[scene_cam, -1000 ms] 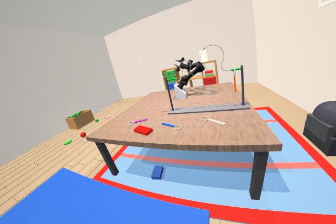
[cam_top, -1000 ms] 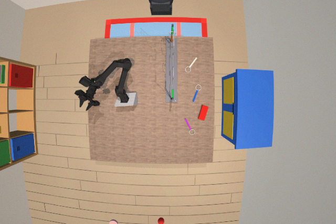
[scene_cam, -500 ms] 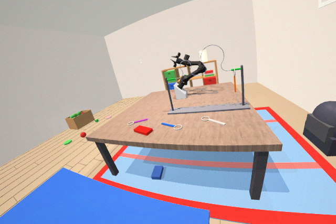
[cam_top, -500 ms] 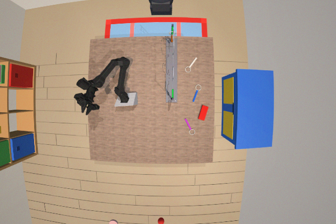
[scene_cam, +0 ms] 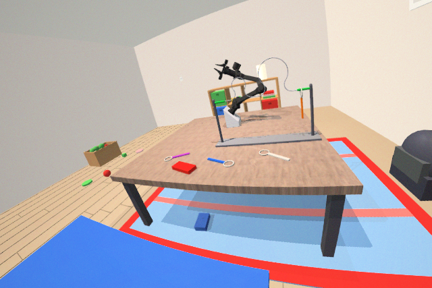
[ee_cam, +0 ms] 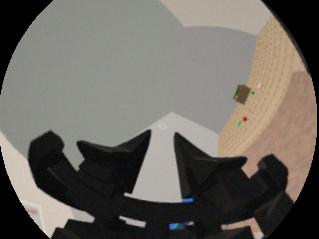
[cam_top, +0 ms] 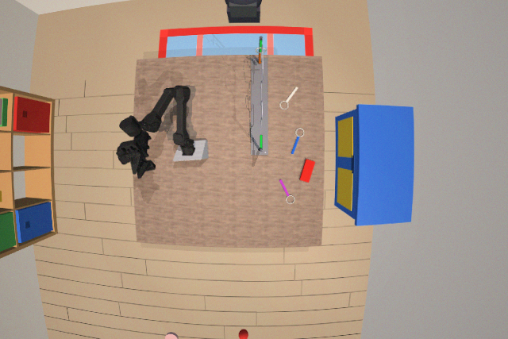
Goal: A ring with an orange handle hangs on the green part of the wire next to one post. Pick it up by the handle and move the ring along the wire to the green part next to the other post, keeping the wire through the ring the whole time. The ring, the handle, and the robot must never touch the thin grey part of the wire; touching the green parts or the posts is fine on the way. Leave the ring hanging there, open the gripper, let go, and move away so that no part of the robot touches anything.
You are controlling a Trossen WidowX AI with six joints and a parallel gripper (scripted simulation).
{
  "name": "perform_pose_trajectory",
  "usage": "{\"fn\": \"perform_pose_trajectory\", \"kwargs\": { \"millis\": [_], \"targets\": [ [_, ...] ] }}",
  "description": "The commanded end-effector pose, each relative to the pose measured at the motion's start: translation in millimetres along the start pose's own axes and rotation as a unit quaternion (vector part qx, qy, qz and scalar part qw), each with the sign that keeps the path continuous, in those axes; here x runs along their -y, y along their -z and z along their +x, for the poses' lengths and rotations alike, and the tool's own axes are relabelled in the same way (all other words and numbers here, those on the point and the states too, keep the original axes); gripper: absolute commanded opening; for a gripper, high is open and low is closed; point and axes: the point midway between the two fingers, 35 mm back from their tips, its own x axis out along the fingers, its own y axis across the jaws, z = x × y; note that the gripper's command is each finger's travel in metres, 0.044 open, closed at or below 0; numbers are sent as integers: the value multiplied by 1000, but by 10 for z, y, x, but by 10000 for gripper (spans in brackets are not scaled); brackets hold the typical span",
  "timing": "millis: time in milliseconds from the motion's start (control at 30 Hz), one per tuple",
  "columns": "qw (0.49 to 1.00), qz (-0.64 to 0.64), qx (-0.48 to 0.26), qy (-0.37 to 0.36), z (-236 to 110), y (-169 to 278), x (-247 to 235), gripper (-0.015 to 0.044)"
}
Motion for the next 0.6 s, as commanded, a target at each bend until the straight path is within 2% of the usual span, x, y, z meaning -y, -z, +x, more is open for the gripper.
{"fn": "perform_pose_trajectory", "kwargs": {
  "millis": [0,300,567],
  "targets": [
    [999,-26,-24,-14,153,286,-208,160],
    [994,-65,-79,-47,344,979,-582,160],
    [984,-89,-129,-82,364,1663,-895,160]
  ]
}}
